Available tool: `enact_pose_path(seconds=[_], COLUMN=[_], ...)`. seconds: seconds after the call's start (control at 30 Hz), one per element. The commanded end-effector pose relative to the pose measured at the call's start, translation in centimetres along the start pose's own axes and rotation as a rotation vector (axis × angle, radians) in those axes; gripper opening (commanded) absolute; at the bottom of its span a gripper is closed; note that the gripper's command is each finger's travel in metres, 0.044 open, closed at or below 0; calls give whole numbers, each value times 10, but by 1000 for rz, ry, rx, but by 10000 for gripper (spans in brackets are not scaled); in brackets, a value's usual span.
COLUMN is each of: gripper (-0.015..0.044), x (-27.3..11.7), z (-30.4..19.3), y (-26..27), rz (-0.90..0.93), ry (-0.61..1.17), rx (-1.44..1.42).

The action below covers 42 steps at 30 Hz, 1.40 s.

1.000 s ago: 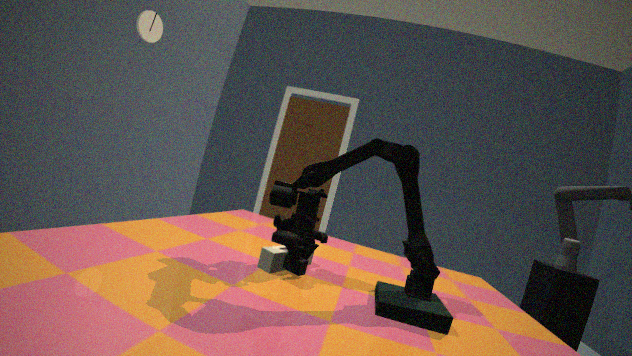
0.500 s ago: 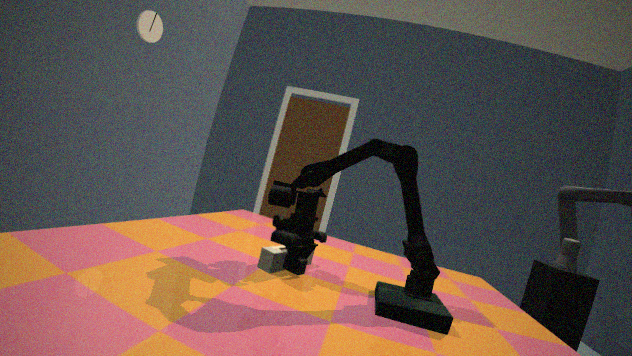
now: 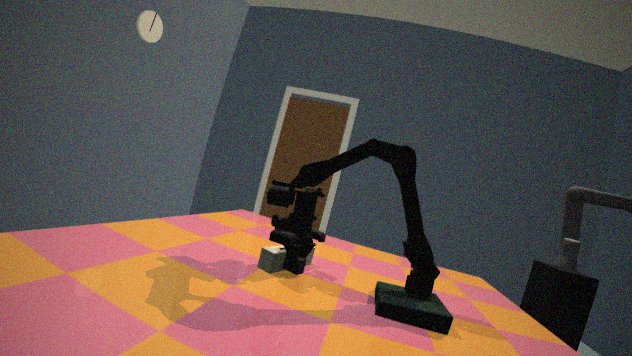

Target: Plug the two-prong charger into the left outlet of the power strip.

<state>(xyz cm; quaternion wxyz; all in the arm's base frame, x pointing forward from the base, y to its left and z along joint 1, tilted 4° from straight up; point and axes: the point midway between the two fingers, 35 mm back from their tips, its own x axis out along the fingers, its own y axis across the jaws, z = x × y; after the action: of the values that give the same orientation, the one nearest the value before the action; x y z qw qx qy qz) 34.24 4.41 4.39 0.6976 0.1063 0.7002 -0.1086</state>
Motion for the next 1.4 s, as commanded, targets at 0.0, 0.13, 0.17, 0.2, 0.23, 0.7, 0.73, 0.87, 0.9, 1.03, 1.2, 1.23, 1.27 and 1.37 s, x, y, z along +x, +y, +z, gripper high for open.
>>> enact_pose_path(seconds=[0.0,0.13,0.17,0.2,0.23,0.7,0.73,0.87,0.9,1.03,1.2,1.23,1.27,1.37], gripper=[0,0,0,0,0,0,0,0,0,0,0,0,0,0], x=[0,0,0,0,0,0,0,1,1,1,1,1,1,1], z=[12,12,12,11,11,10,9,9,9,8,8,8,7,7], y=[1,1,1,1,1,1,1,1,1,1,1,1,1,1], rz=[2,2,2,2,2,2,2,2,2,2,2,2,2,2], ry=[-27,-27,-27,-27,-27,-27,-27,-27,-27,-27,-27,-27,-27,-27], rx=[3,3,3,3,3,3,3,3,3,3,3,3,3,3])
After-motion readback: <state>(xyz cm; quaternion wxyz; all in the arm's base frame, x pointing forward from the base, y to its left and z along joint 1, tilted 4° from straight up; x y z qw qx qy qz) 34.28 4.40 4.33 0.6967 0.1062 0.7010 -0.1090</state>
